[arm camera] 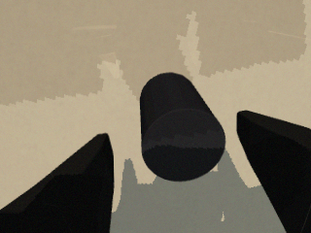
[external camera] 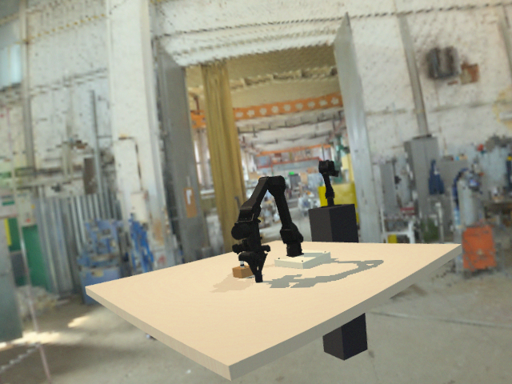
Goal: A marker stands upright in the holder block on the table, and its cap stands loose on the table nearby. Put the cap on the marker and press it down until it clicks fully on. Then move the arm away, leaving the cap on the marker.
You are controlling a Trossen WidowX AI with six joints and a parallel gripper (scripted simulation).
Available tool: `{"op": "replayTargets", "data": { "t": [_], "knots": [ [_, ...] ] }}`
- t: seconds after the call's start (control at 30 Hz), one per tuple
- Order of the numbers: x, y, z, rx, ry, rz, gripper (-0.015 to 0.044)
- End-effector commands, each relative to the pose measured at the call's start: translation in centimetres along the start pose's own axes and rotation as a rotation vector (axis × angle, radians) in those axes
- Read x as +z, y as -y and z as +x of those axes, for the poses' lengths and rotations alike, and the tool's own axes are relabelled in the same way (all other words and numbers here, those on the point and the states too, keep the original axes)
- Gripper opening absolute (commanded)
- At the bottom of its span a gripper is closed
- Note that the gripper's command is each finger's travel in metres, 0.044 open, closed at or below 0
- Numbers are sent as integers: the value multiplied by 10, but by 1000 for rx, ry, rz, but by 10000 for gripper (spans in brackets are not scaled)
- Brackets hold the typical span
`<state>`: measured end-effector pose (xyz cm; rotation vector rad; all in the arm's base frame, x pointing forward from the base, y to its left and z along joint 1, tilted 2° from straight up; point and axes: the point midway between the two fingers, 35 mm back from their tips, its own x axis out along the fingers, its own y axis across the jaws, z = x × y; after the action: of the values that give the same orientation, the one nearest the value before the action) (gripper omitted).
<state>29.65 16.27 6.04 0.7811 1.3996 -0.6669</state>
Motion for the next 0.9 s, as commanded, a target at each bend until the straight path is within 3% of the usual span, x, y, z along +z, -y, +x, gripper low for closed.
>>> {"op": "replayTargets", "data": {
  "t": [0.0, 0.43, 0.57, 0.87],
  "knots": [
    [-1, 1, 9, -5, -7, 5, 256],
    [-1, 2, 25, -5, -7, 5, 256],
    [-1, 2, 25, -5, -7, 5, 151],
    [-1, 2, 25, -5, -7, 5, 91]
  ]
}}
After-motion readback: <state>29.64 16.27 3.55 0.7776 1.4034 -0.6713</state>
